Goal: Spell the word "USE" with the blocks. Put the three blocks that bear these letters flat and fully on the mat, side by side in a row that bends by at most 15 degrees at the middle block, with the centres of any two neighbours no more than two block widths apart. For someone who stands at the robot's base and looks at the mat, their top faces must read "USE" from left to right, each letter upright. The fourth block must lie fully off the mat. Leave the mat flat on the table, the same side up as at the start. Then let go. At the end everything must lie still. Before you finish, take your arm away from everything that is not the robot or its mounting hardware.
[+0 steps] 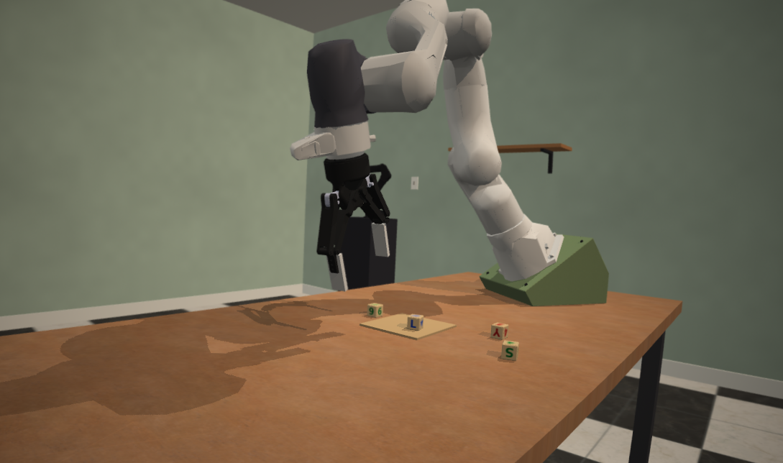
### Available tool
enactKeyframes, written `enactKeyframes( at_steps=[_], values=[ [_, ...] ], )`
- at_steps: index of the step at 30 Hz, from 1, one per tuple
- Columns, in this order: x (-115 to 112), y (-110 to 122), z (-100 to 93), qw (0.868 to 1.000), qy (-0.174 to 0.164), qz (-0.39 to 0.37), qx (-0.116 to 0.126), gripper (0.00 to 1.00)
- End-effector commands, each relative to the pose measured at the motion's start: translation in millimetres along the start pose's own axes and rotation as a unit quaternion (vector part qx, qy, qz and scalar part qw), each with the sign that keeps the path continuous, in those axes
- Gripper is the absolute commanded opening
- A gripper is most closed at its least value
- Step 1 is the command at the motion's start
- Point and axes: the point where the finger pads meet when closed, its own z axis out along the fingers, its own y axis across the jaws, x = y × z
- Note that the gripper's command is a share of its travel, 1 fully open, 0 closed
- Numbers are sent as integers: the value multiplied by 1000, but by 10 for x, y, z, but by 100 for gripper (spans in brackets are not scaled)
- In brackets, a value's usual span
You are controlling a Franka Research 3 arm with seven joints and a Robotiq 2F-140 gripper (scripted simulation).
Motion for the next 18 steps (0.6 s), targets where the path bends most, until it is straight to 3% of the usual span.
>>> enactKeyframes(
  at_steps=[1, 18],
  values=[
    [86, 62, -20, 998, -15, -64, -23, 100],
    [394, -95, -214, 983, -99, -150, -36, 100]
  ],
)
